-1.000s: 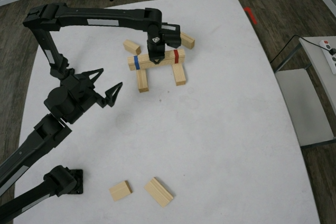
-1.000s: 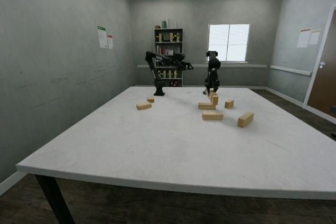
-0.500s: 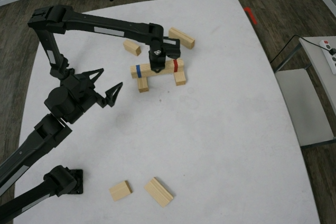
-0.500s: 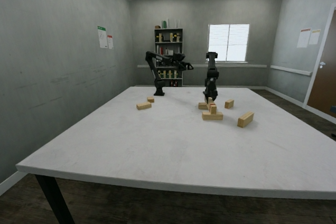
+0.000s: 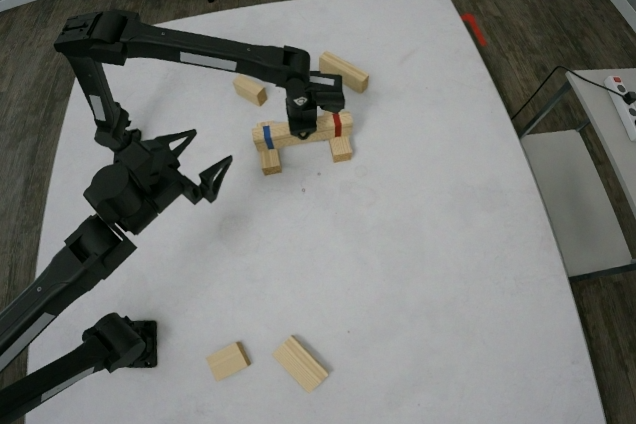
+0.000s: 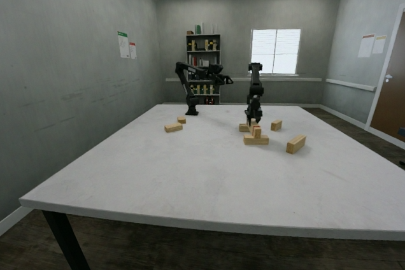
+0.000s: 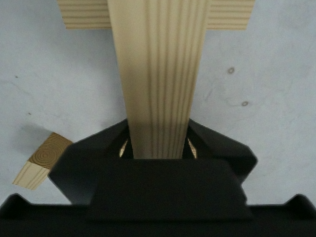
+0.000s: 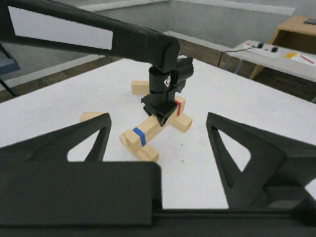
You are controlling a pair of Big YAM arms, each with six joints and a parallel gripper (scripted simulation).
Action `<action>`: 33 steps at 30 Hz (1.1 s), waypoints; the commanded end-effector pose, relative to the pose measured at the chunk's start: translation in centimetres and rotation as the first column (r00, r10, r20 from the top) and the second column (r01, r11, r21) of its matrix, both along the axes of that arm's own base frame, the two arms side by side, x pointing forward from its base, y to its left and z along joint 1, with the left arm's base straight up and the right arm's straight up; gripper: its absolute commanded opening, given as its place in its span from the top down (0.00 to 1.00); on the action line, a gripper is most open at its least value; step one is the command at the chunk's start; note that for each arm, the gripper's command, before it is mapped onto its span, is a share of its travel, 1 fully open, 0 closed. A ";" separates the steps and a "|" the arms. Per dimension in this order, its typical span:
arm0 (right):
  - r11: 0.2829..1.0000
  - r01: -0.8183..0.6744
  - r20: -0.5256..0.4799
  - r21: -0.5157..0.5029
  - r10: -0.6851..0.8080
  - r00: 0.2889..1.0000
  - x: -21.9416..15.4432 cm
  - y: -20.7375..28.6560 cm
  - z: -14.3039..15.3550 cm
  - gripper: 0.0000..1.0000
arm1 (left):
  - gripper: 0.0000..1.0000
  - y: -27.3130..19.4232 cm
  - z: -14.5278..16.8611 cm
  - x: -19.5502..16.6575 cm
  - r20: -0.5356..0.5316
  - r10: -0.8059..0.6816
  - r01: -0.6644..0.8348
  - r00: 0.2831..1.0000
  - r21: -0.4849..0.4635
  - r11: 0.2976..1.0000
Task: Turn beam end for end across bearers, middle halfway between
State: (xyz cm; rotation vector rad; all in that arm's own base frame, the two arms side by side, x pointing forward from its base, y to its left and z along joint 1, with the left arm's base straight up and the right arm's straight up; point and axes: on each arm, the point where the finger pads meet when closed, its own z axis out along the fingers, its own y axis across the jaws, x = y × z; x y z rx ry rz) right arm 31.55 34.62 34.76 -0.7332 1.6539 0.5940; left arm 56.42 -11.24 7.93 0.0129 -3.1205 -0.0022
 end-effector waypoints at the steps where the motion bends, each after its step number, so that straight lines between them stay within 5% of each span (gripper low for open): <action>1: 0.997 0.002 0.045 0.071 -0.006 0.999 1.0 0.8 4.3 0.00 | 0.67 0.1 0.8 0.6 0.038 0.006 -0.006 0.999 -0.005 1.000; 3: 0.997 0.002 0.045 0.071 -0.006 0.999 1.0 0.8 4.3 0.00 | 0.49 -0.2 1.3 0.9 0.046 0.002 -0.001 0.999 -0.007 1.000; 6: 0.997 0.002 0.045 0.071 -0.006 0.999 1.0 0.8 4.3 0.00 | 0.49 -0.7 1.9 1.3 0.059 0.002 -0.001 0.998 -0.010 1.000; 7: 0.997 0.002 0.045 0.071 -0.006 0.999 1.0 0.8 4.3 0.00 | 0.38 -0.4 3.1 1.7 0.081 0.005 -0.004 0.997 -0.014 1.000; 10: 1.000 0.013 -0.023 -0.004 -0.013 1.000 0.8 0.3 -0.2 0.00 | 0.37 -0.1 5.3 2.2 0.114 0.007 -0.005 0.993 -0.020 1.000; 20: 0.996 0.014 -0.100 -0.090 -0.023 0.995 0.4 -0.4 -5.4 0.00 | 0.37 -0.1 7.5 2.2 0.122 0.002 0.000 0.993 -0.021 1.000; 23: 0.998 0.018 -0.079 -0.068 -0.024 0.997 0.7 -0.2 -4.9 0.00 | 0.03 -0.1 8.3 2.2 0.119 0.002 0.000 0.993 -0.020 1.000; 24: 0.998 0.020 -0.069 -0.057 -0.024 0.997 0.8 -0.1 -4.6 0.00 | 0.00 -0.2 8.6 2.1 0.122 0.003 0.000 0.993 -0.021 1.000; 33: 1.000 0.005 -0.014 -0.002 -0.005 1.000 0.0 0.0 -3.1 0.00 | 0.00 -0.8 8.8 0.7 0.237 0.005 0.000 0.972 -0.021 1.000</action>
